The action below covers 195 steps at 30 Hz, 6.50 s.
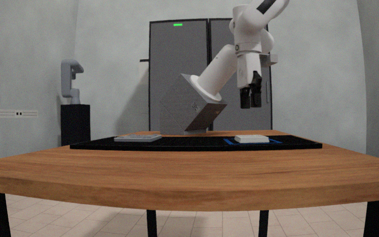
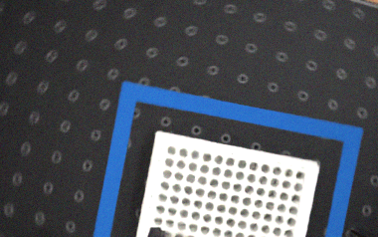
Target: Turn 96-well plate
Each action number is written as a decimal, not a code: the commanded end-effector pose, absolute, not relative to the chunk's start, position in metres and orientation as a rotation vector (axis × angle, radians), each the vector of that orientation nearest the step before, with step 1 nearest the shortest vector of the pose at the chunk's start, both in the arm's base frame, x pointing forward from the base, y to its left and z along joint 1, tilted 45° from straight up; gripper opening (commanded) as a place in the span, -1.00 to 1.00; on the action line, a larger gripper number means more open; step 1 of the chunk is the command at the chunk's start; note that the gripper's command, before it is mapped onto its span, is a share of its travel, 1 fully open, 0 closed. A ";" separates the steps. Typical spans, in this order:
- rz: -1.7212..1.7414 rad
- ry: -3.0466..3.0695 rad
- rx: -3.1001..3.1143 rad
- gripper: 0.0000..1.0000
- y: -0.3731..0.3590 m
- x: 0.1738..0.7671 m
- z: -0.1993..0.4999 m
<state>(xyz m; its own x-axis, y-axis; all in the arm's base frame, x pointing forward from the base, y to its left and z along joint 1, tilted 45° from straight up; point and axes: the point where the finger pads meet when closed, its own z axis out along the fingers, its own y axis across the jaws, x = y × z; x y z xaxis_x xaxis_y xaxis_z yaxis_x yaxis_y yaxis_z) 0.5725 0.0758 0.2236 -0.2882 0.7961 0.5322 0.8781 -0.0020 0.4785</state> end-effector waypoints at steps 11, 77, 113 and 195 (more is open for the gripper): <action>-1.073 -1.747 -2.058 1.00 0.081 0.577 0.217; -0.533 -0.004 -2.417 1.00 0.088 0.581 0.209; -0.533 -0.004 -2.417 1.00 0.118 0.599 0.175; -0.533 -0.004 -2.417 -1.00 0.130 0.607 0.161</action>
<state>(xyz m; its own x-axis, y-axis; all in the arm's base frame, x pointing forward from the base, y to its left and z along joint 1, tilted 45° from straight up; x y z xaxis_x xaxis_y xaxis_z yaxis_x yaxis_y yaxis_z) 0.6061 0.1302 0.1604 0.9177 -0.1297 0.3755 0.1359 -0.7857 -0.6035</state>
